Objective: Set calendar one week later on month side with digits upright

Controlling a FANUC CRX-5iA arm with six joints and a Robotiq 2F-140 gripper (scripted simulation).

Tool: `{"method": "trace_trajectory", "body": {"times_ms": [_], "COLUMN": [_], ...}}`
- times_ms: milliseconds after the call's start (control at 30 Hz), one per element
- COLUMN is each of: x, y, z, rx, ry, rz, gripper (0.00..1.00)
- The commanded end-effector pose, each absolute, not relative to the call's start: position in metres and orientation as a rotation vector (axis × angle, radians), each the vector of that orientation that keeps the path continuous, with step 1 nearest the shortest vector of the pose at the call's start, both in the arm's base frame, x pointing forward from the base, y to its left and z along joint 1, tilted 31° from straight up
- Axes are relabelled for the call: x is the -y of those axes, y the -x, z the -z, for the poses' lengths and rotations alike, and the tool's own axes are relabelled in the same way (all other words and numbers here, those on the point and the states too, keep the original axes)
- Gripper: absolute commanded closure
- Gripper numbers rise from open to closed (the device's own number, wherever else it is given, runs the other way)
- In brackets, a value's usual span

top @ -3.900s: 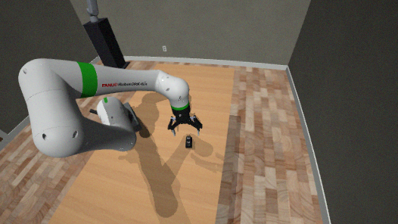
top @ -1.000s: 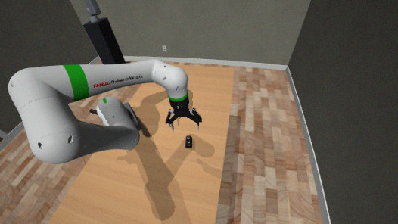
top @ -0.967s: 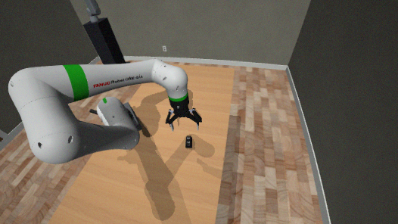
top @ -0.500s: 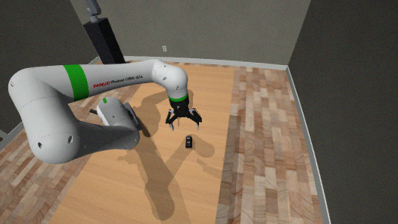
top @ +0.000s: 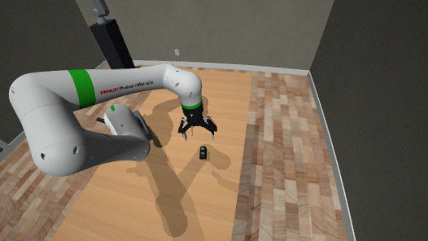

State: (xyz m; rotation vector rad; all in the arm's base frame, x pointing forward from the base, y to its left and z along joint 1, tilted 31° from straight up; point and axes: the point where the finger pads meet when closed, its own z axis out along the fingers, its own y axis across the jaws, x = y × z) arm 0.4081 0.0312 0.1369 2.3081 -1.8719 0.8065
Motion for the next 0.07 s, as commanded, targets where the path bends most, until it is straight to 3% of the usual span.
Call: {"method": "trace_trajectory", "body": {"times_ms": [0, 33], "x": [-0.0313, -0.0313], "y": [-0.4082, -0.4082], "z": [-0.1371, -0.1371], "rx": [1.872, 1.872], "ry": [-2.308, -2.308], "rz": [-0.807, -0.807], "gripper": [0.0, 0.0]}}
